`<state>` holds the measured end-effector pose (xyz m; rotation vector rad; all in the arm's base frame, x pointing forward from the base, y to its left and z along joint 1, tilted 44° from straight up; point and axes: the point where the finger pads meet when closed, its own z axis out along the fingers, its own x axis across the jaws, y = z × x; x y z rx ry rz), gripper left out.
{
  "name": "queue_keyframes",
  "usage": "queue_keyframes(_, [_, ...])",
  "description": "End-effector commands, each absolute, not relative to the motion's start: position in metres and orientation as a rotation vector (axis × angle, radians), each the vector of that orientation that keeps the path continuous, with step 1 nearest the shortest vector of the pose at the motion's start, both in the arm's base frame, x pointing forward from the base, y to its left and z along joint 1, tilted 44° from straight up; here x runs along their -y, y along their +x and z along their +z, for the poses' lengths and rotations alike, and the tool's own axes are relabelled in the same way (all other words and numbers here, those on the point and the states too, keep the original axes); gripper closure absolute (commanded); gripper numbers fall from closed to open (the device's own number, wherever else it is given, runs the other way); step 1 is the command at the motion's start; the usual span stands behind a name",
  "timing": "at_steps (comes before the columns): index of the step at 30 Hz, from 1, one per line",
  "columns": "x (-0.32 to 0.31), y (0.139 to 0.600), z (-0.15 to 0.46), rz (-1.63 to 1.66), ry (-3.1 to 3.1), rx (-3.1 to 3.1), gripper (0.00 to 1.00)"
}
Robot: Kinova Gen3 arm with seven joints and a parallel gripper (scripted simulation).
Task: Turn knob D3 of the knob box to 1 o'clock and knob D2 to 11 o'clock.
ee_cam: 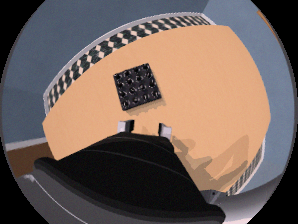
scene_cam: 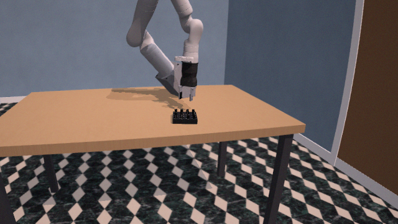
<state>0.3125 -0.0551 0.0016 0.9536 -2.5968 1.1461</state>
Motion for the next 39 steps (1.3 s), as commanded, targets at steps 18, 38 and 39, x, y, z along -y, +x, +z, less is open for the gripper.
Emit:
queue_keyframes(18, [0.083, 0.317, 0.033, 1.292, -0.177, 3.014, 0.0])
queue_keyframes(38, [0.094, 0.333, 0.058, 1.123, -1.903, 2.908, 0.0])
queue_keyframes(39, [0.094, 0.334, 0.059, 1.1, -1.992, 2.878, 0.0])
